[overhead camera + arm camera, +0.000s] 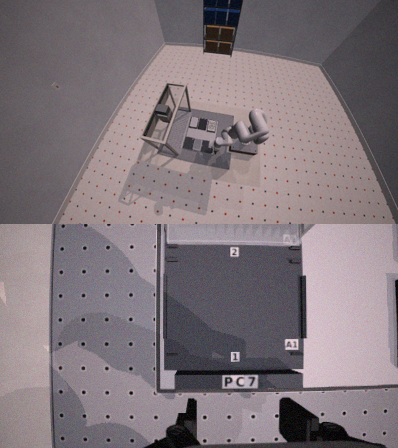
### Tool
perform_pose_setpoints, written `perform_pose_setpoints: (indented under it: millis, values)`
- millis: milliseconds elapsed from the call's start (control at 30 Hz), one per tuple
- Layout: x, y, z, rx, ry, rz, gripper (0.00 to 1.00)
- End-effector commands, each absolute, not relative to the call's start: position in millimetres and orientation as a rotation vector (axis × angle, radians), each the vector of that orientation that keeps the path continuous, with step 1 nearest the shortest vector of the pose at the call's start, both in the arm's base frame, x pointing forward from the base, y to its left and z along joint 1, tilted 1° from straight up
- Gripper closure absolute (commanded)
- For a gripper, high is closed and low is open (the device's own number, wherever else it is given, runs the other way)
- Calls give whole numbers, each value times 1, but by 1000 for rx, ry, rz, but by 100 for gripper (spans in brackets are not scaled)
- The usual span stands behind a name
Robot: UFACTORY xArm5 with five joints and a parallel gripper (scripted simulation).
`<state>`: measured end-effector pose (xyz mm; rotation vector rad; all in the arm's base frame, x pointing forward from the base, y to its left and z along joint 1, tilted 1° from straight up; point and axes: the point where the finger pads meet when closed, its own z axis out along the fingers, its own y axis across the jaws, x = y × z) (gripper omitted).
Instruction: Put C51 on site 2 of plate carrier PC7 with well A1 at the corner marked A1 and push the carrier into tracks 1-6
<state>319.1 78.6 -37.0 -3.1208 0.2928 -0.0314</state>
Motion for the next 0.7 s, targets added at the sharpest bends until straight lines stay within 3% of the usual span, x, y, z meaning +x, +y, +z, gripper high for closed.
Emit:
perform_pose_setpoints:
  millis: [0, 667]
  values:
    - [320, 79, -37, -3120, 293, -36, 19]
    - [320, 79, -46, -3120, 293, -36, 19]
